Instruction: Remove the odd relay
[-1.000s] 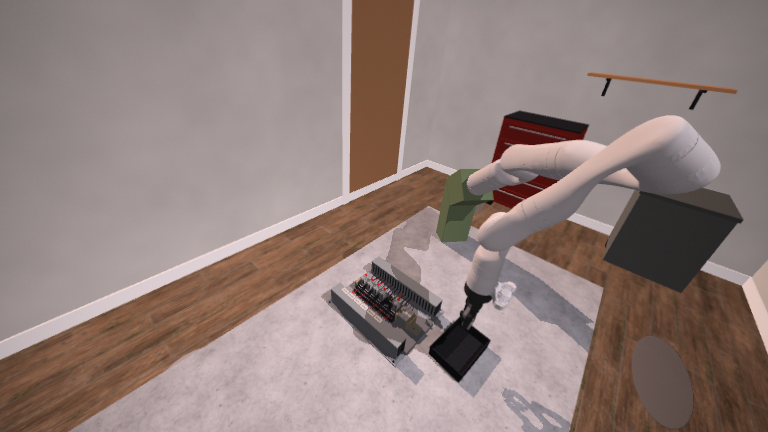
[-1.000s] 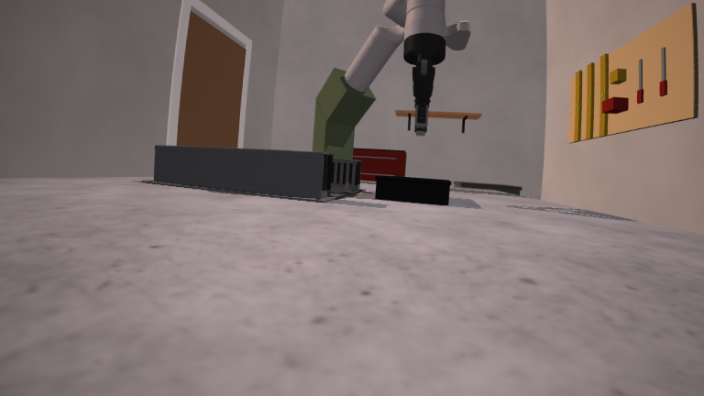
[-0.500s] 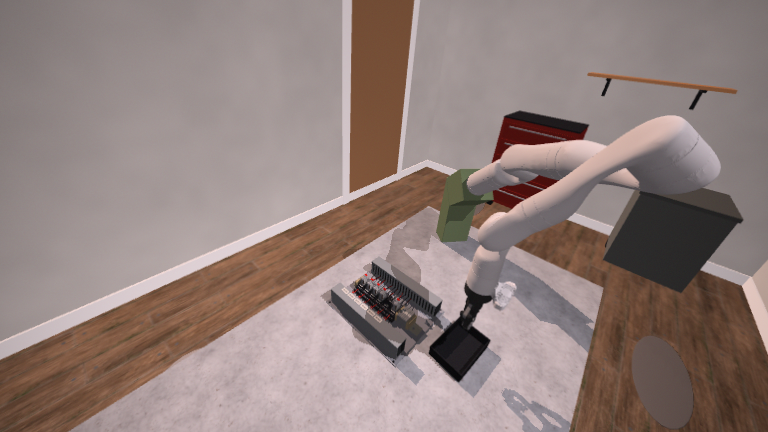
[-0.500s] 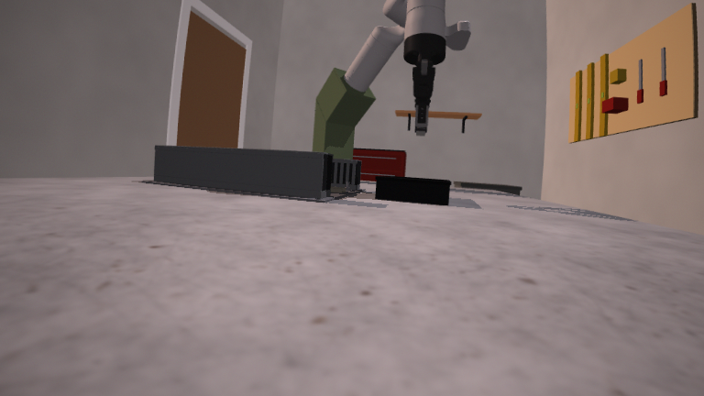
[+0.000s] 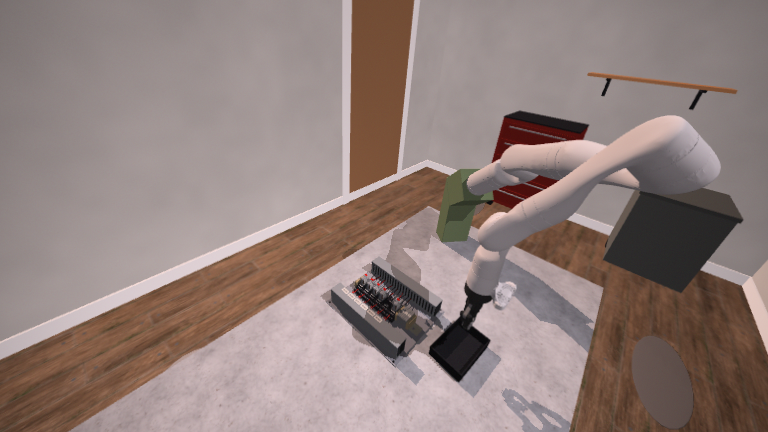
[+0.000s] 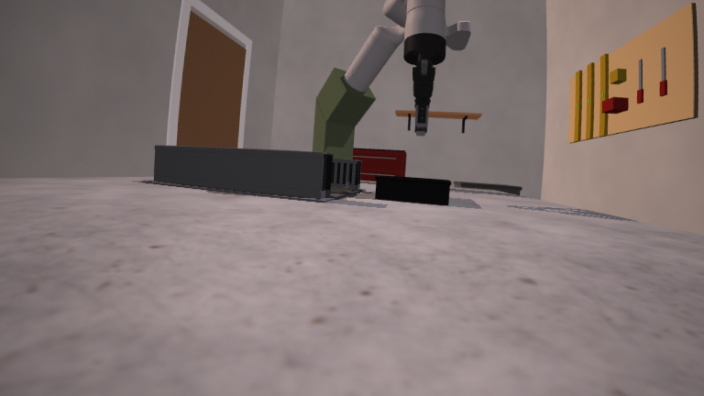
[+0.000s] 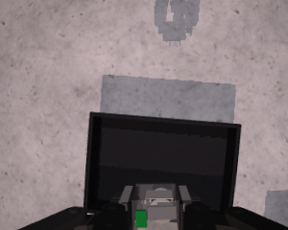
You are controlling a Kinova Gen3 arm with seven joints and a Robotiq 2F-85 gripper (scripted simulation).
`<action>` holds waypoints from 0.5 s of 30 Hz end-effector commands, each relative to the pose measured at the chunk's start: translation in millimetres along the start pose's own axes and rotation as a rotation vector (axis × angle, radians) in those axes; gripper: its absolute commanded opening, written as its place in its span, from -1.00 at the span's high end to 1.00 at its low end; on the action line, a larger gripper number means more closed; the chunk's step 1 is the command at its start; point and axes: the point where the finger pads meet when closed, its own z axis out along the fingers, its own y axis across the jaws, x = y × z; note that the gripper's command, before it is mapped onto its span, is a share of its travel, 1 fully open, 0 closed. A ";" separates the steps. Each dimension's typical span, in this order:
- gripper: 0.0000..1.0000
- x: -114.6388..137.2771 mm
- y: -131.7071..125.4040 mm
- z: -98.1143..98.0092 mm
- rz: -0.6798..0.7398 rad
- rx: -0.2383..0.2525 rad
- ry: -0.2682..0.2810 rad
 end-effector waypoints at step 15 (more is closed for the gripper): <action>1.00 -1.1 5.6 1.0 0.014 -0.007 -0.003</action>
